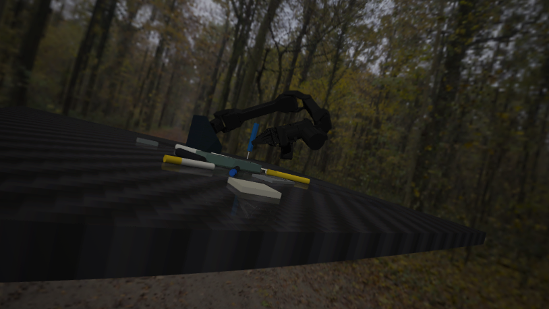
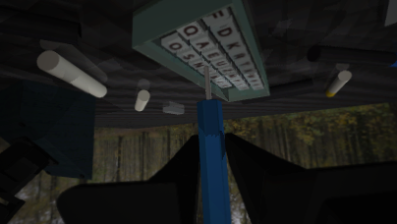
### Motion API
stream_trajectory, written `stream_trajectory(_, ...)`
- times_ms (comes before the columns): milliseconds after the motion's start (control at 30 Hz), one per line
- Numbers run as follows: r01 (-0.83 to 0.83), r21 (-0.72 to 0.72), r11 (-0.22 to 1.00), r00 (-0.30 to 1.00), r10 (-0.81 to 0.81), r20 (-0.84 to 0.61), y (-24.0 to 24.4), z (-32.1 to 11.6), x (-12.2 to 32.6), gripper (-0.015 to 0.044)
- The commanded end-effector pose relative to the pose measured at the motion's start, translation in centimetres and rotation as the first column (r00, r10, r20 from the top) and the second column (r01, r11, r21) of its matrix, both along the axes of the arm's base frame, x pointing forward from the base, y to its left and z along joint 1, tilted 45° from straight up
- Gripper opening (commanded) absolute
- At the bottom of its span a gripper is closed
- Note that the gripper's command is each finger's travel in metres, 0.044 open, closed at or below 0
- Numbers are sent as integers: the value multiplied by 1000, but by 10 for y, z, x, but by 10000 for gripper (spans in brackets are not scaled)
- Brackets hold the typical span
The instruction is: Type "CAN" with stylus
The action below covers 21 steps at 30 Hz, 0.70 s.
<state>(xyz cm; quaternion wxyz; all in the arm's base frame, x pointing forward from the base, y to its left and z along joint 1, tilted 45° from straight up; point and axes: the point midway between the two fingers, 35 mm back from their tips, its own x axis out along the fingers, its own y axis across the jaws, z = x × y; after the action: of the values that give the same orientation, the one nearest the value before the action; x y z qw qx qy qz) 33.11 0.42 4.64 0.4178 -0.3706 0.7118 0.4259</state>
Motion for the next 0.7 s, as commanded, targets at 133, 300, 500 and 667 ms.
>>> stream_trajectory(133, 6, 2, 1000, 1000, -6, 2, 3, -3, -1, 81)
stream_trajectory(300, 6, 2, 1000, 1000, -6, 2, 3, -3, -1, 81)
stream_trajectory(500, 6, 2, 1000, 1000, -6, 2, 4, -4, -1, 81)
stream_trajectory(667, 6, 3, 1000, 1000, -6, 2, 6, -6, 0, 81)
